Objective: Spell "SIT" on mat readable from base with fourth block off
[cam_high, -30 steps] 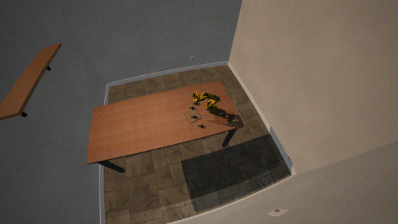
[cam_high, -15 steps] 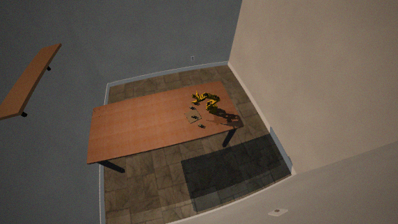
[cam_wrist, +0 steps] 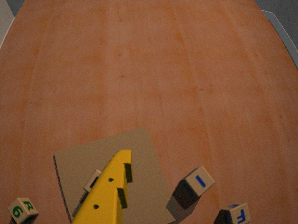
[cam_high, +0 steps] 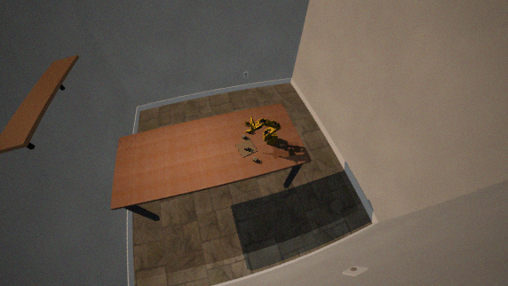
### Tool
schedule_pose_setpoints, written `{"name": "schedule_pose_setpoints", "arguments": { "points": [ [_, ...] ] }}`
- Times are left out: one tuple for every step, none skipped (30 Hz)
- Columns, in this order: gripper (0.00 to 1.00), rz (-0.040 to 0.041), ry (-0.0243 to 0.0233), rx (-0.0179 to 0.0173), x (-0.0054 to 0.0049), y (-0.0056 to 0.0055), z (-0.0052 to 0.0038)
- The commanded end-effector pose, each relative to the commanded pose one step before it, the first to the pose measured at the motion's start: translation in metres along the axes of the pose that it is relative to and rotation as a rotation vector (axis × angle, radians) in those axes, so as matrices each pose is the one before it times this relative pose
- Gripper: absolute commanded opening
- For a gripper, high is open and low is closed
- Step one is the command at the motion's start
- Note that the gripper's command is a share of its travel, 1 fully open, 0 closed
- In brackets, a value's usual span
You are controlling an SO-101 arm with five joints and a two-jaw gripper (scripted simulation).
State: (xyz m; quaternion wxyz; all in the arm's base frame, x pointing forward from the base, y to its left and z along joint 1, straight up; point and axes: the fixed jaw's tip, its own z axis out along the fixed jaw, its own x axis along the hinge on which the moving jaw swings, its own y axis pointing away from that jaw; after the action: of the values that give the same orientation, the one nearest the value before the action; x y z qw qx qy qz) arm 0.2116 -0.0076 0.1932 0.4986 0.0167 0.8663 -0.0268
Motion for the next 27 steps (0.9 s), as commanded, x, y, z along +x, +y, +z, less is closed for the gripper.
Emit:
{"name": "schedule_pose_setpoints", "arguments": {
  "points": [
    [1.0,-0.00674,-0.02078,-0.00361,-0.0053,0.00072,-0.006028],
    [1.0,-0.00001,0.00028,-0.00002,0.00004,0.0,0.000001],
    [1.0,0.0,0.0,0.0,0.0,0.0,0.0],
    [1.0,0.0,0.0,0.0,0.0,0.0,0.0],
    [1.0,-0.00001,0.00028,-0.00002,0.00004,0.0,0.000001],
    [1.0,-0.00008,0.0017,-0.0001,0.00028,0.00002,0.000005],
    [1.0,-0.00018,0.00399,-0.00022,0.00065,0.00004,0.000011],
    [1.0,-0.0003,0.00659,-0.00037,0.00107,0.00007,0.000016],
    [1.0,-0.00041,0.00907,-0.00051,0.00148,0.00009,0.000021],
    [1.0,-0.0005,0.01109,-0.00063,0.0018,0.00012,0.000024],
    [1.0,-0.00056,0.01239,-0.0007,0.00202,0.00013,0.000026],
    [1.0,-0.00058,0.01284,-0.00073,0.00209,0.00014,0.000026],
    [1.0,-0.00057,0.01239,-0.00071,0.00202,0.00013,0.000026],
    [1.0,-0.00051,0.01108,-0.00064,0.0018,0.00012,0.000025],
    [1.0,-0.00042,0.00907,-0.00053,0.00147,0.0001,0.000022],
    [1.0,-0.0003,0.00659,-0.00038,0.00107,0.00007,0.000017],
    [1.0,-0.00018,0.00399,-0.00023,0.00065,0.00004,0.000011],
    [1.0,-0.00008,0.0017,-0.0001,0.00028,0.00002,0.000005],
    [1.0,-0.00001,0.00028,-0.00002,0.00004,0.0,0.000001],
    [1.0,0.0,0.0,0.0,0.0,0.0,0.0],
    [1.0,0.0,0.0,0.0,0.0,0.0,0.0],
    [1.0,-0.00001,0.00028,-0.00002,0.00004,0.0,0.000001],
    [1.0,-0.00008,0.0017,-0.0001,0.00028,0.00002,0.000005],
    [1.0,-0.00019,0.00399,-0.00023,0.00065,0.00004,0.000011],
    [1.0,-0.00031,0.00659,-0.00039,0.00107,0.00007,0.000017],
    [1.0,-0.00042,0.00907,-0.00053,0.00147,0.0001,0.000022],
    [1.0,-0.00052,0.01108,-0.00065,0.0018,0.00012,0.000026]
  ]
}}
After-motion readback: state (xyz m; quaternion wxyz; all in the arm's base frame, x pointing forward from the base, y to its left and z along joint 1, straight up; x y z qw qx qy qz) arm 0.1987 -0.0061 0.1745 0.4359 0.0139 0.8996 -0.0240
